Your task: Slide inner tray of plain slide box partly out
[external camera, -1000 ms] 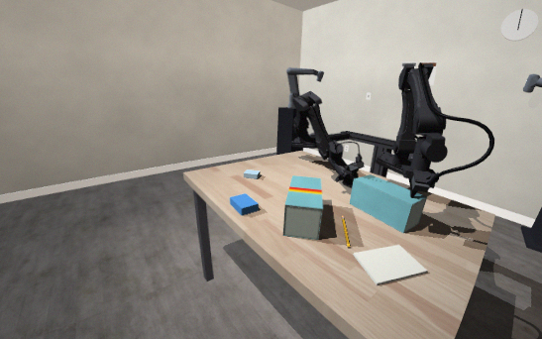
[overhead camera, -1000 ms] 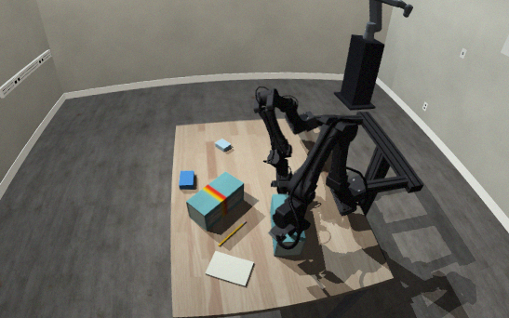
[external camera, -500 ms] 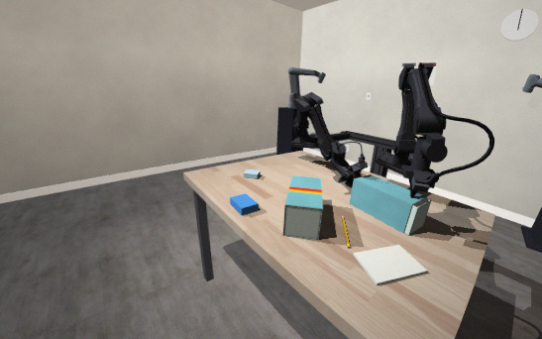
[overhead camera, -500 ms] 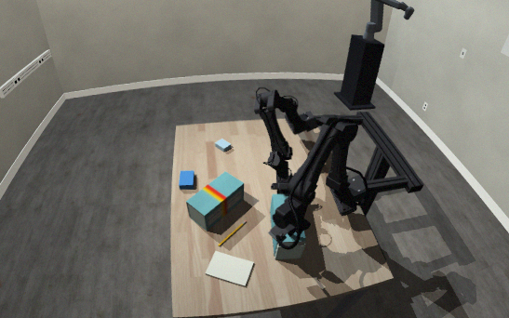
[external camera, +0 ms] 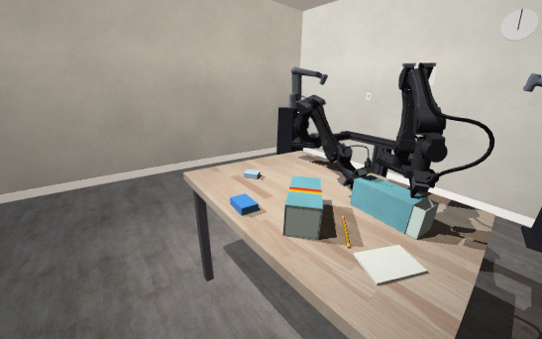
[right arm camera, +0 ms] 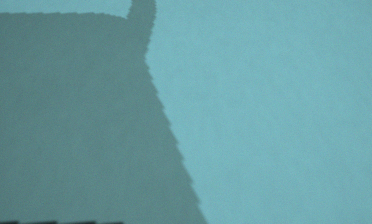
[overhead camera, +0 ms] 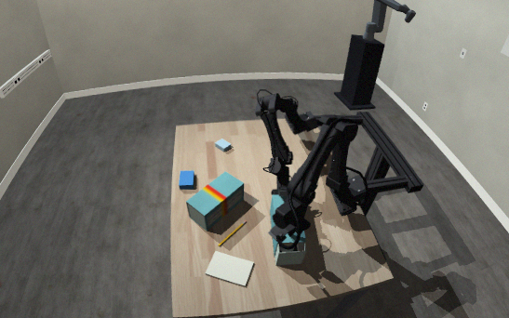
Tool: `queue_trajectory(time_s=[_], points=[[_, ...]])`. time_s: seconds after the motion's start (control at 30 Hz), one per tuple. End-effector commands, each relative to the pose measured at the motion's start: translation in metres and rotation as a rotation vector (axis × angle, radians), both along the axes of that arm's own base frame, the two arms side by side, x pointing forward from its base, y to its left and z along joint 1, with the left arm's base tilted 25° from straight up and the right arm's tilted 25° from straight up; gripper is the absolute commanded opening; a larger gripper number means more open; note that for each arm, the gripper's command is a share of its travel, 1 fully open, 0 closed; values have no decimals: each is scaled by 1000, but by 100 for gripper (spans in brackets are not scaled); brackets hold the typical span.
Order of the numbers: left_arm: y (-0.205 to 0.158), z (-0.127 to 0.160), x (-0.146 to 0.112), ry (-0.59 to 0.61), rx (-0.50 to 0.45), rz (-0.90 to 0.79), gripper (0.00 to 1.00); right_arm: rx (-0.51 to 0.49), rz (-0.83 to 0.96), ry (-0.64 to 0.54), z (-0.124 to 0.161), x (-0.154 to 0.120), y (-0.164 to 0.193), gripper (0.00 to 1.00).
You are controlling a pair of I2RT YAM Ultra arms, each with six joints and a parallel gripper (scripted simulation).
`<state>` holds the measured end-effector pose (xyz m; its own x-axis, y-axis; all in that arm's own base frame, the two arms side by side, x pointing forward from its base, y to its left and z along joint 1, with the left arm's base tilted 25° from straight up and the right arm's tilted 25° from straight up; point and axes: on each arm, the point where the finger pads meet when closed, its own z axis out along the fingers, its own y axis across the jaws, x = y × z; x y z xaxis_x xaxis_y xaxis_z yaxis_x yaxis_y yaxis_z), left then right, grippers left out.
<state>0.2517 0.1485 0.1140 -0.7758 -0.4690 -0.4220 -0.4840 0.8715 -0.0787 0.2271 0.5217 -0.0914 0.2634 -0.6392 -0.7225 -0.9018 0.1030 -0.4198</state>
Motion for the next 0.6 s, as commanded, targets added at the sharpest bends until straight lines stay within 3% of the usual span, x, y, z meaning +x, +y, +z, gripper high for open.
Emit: queue_trajectory(time_s=[0.0,0.27,0.3,0.57], points=[[-32,-42,-22,135,-152,-41,1,-15,25,6,-4,-11,10,1],[-32,-42,-22,135,-152,-41,1,-11,33,10,-4,-12,12,1],[-32,-42,-22,135,-152,-41,1,30,37,-11,18,-14,7,1],[-32,-42,-22,135,-152,-41,1,30,36,-12,24,-16,-8,1]])
